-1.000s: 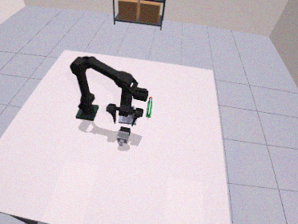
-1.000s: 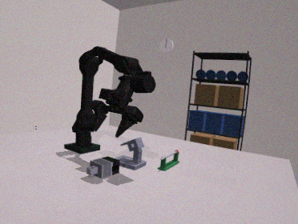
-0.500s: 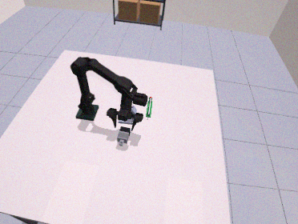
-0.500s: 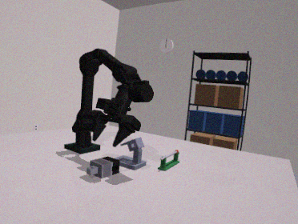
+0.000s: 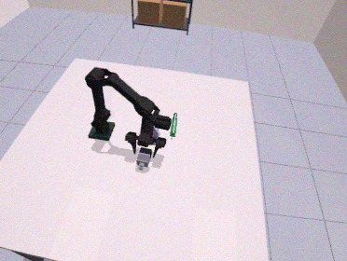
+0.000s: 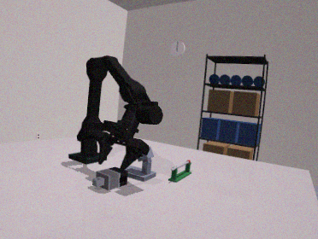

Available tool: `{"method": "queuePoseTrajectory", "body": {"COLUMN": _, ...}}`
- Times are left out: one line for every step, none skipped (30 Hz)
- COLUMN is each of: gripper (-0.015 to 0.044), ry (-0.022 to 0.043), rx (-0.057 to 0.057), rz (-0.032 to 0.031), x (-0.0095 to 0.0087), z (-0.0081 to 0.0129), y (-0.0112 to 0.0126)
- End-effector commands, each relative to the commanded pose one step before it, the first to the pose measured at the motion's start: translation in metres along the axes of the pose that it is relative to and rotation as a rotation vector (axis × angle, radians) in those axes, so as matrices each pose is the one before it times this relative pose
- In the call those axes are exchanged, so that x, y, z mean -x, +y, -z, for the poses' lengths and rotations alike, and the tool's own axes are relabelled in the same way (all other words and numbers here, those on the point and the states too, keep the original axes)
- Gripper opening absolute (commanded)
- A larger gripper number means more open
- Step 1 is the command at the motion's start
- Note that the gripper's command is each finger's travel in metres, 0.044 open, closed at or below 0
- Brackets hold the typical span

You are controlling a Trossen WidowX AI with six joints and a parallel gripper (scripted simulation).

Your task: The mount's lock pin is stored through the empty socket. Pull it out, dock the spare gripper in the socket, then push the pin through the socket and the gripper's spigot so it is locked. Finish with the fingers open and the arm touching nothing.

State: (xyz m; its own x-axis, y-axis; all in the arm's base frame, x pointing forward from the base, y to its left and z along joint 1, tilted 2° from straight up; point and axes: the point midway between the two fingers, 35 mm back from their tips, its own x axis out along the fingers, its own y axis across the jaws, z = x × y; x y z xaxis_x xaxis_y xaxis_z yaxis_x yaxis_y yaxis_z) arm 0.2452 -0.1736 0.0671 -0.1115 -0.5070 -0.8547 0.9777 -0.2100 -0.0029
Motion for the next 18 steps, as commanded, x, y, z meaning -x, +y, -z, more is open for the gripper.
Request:
{"method": "queuePoseTrajectory", "body": {"gripper": 0.0440, "ry": -0.00254, "rx": 0.0029, "rz": 0.01061, "x": -0.00848, "z": 0.00434, "y": -0.00236}}
{"method": "queuePoseTrajectory", "body": {"gripper": 0.0440, "ry": -0.00001, "rx": 0.0000, "rz": 0.00000, "x": -0.00145, "z": 0.00078, "y": 0.00009}}
{"method": "queuePoseTrajectory", "body": {"gripper": 0.0440, "ry": -0.00001, "rx": 0.0000, "rz": 0.00000, "x": -0.00144, "z": 0.00078, "y": 0.00008}}
{"method": "queuePoseTrajectory", "body": {"gripper": 0.0440, "ry": -0.00001, "rx": 0.0000, "rz": 0.00000, "x": -0.00144, "z": 0.00078, "y": 0.00006}}
{"method": "queuePoseTrajectory", "body": {"gripper": 0.0440, "ry": -0.00001, "rx": 0.0000, "rz": 0.00000, "x": -0.00144, "z": 0.00078, "y": 0.00005}}
{"method": "queuePoseTrajectory", "body": {"gripper": 0.0440, "ry": -0.00001, "rx": 0.0000, "rz": 0.00000, "x": -0.00143, "z": 0.00078, "y": 0.00004}}
{"method": "queuePoseTrajectory", "body": {"gripper": 0.0440, "ry": -0.00001, "rx": 0.0000, "rz": 0.00001, "x": -0.00143, "z": 0.00078, "y": 0.00003}}
{"method": "queuePoseTrajectory", "body": {"gripper": 0.0440, "ry": -0.00001, "rx": 0.0000, "rz": 0.00001, "x": -0.00143, "z": 0.00078, "y": 0.00002}}
{"method": "queuePoseTrajectory", "body": {"gripper": 0.0440, "ry": -0.00001, "rx": 0.0000, "rz": 0.00001, "x": -0.00142, "z": 0.00078, "y": 0.00001}}
{"method": "queuePoseTrajectory", "body": {"gripper": 0.0440, "ry": -0.00001, "rx": 0.0000, "rz": 0.00001, "x": -0.00142, "z": 0.00078, "y": 0.00000}}
{"method": "queuePoseTrajectory", "body": {"gripper": 0.0440, "ry": -0.00001, "rx": 0.0000, "rz": 0.00001, "x": -0.00142, "z": 0.00078, "y": -0.00001}}
{"method": "queuePoseTrajectory", "body": {"gripper": 0.0440, "ry": -0.00001, "rx": 0.0000, "rz": 0.00001, "x": -0.00142, "z": 0.00078, "y": -0.00002}}
{"method": "queuePoseTrajectory", "body": {"gripper": 0.0440, "ry": -0.00001, "rx": 0.0000, "rz": 0.00001, "x": -0.00141, "z": 0.00078, "y": -0.00003}}
{"method": "queuePoseTrajectory", "body": {"gripper": 0.0440, "ry": 0.00000, "rx": 0.0000, "rz": 0.00001, "x": -0.00141, "z": 0.00078, "y": -0.00004}}
{"method": "queuePoseTrajectory", "body": {"gripper": 0.0440, "ry": 0.00000, "rx": 0.0000, "rz": 0.00001, "x": -0.00141, "z": 0.00078, "y": -0.00005}}
{"method": "queuePoseTrajectory", "body": {"gripper": 0.0440, "ry": 0.00000, "rx": 0.0000, "rz": 0.00001, "x": -0.00140, "z": 0.00078, "y": -0.00007}}
{"method": "queuePoseTrajectory", "body": {"gripper": 0.0440, "ry": 0.00000, "rx": 0.0000, "rz": 0.00001, "x": -0.00140, "z": 0.00078, "y": -0.00008}}
{"method": "queuePoseTrajectory", "body": {"gripper": 0.0440, "ry": 0.00000, "rx": 0.0000, "rz": 0.00001, "x": -0.00140, "z": 0.00078, "y": -0.00009}}
